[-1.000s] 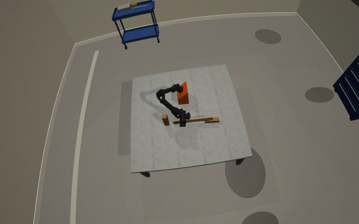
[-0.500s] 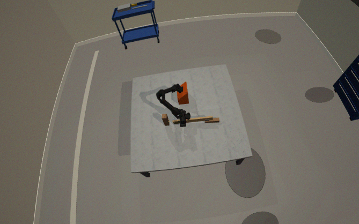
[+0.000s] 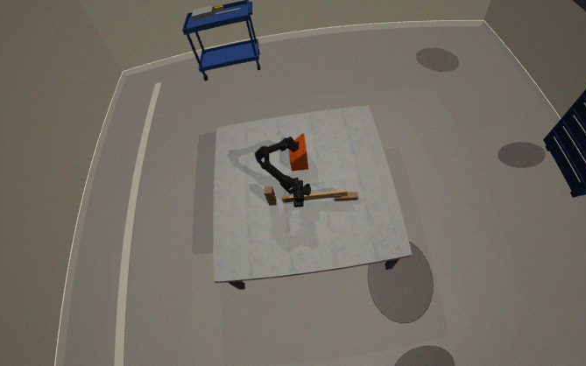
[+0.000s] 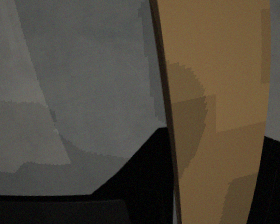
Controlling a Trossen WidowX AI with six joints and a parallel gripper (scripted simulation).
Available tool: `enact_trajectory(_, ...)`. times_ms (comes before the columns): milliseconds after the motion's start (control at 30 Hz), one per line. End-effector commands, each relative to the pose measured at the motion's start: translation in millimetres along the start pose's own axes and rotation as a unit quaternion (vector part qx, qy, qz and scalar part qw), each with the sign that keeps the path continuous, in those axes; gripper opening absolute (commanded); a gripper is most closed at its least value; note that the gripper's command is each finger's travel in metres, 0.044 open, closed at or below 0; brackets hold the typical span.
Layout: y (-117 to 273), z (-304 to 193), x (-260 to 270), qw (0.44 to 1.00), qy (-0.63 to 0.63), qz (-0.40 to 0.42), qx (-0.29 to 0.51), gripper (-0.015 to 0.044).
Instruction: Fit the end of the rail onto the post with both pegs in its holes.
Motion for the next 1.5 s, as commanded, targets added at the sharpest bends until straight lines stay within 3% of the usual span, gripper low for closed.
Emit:
enact_trajectory(0, -0.8, 0.0, 0.4, 1.000, 0.000, 0.000, 0.002, 0.0000)
enact_trajectory(1467, 20.7, -0.2, -4.0, 1.000, 0.000, 0.000, 0.001, 0.0000)
Point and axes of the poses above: the point midway between the two fingers, 35 mm back from their tips, its own y axis back along the fingers, its own x axis across the jaws, z = x × y, the point moved 9 cm from there along y, back along the fingers, and after that the axes turned 11 degrees about y, right-handed, at the moved point
